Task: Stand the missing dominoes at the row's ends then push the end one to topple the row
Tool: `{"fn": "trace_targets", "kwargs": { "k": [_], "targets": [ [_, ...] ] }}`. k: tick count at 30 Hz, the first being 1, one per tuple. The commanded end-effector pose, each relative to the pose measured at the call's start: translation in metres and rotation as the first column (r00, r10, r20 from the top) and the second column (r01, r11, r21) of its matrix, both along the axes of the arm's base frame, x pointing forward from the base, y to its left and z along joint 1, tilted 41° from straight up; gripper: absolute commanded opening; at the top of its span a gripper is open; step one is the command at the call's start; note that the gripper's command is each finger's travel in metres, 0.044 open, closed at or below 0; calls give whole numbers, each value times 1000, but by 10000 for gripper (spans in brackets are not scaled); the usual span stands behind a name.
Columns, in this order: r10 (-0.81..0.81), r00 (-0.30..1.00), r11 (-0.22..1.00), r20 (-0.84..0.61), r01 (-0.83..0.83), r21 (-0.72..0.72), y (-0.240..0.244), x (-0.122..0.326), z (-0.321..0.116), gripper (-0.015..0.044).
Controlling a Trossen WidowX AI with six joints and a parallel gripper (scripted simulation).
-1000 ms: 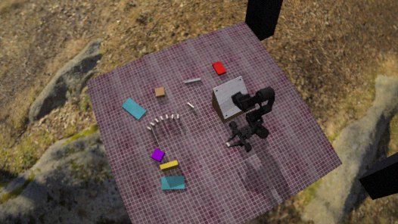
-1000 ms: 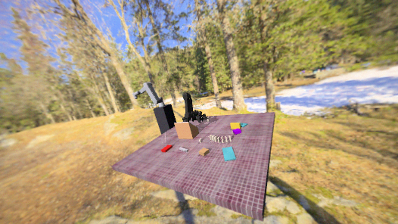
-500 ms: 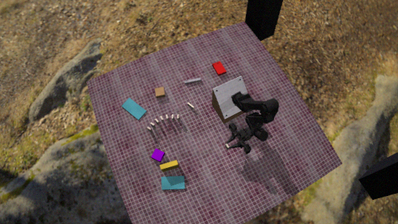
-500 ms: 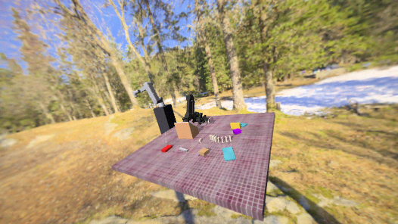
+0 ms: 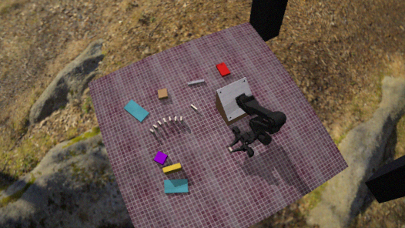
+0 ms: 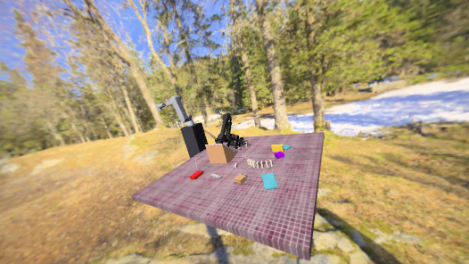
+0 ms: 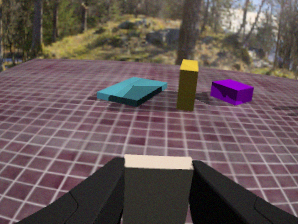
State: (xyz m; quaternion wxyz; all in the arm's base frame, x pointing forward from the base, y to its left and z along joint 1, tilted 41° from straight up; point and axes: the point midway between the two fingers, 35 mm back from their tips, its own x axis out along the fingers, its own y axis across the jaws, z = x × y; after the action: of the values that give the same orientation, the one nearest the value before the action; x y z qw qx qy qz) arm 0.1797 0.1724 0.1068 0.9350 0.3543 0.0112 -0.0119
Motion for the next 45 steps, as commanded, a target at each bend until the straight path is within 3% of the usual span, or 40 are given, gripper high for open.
{"fn": "trace_targets", "kwargs": {
  "k": [1,30,42,45],
  "targets": [
    [-7,1000,1000,1,7,18,4,1,-5,107],
    [-19,1000,998,-1,19,54,10,2,-32,107],
    [-19,1000,998,-1,19,54,10,2,-32,422],
    [-19,1000,998,-1,19,54,10,2,-32,440]
  ]
}}
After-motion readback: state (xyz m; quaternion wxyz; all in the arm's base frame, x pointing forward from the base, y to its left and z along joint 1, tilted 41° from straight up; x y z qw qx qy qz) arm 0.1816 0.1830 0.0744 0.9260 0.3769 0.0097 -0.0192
